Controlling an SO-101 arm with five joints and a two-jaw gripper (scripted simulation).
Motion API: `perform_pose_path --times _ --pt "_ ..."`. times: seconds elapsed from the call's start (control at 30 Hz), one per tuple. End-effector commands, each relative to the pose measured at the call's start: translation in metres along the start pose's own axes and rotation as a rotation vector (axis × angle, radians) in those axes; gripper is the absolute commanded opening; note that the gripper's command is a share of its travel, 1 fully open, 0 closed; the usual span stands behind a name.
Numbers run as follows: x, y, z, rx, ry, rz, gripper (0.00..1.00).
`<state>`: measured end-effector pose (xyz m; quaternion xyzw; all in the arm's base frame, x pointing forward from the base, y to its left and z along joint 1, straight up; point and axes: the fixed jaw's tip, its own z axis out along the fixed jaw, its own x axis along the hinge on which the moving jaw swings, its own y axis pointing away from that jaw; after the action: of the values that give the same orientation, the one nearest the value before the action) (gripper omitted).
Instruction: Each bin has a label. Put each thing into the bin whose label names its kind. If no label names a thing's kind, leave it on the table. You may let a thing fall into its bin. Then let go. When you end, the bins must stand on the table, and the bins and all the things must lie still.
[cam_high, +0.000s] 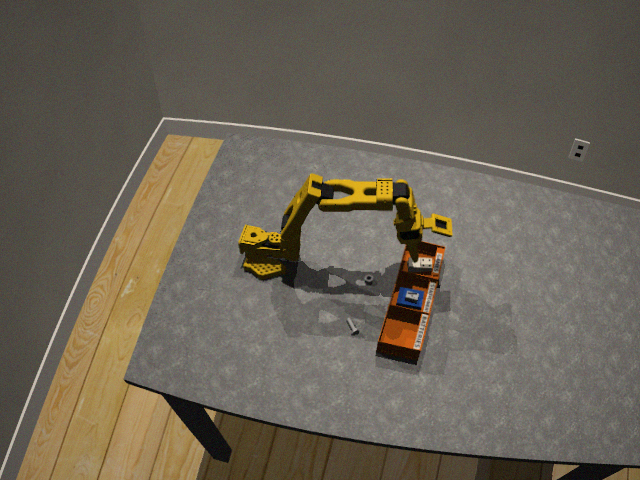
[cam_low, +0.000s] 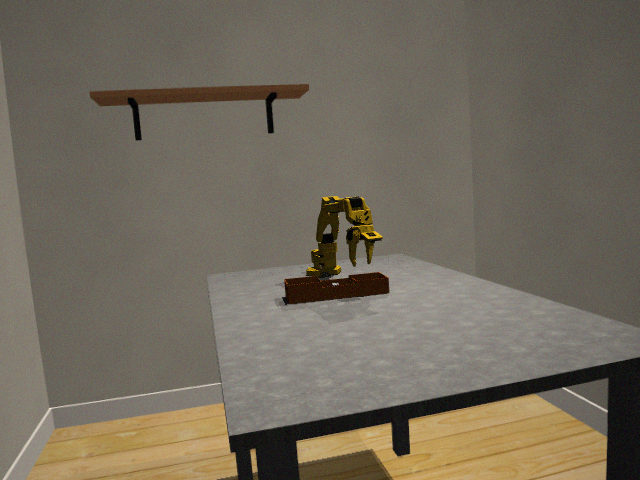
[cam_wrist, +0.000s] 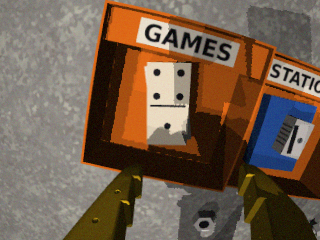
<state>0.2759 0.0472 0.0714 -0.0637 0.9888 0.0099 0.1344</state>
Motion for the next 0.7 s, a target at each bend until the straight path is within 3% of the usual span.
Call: perform_pose_path --times 0.0,0.23,0.3,0.5,0.67 --pt "-0.001 -0.007 -0.026 0.006 -0.064 0.013 0.23" --pt "0.037 -0.023 -0.06 0.028 -0.045 0.06 0.23" --pt "0.037 -0.023 -0.06 0.028 -0.045 0.06 0.23" --pt "0.078 -0.032 -0.079 0.046 -0.028 0.103 0.23" --pt "0.096 -0.033 -0.083 0.053 -0.02 0.121 0.23"
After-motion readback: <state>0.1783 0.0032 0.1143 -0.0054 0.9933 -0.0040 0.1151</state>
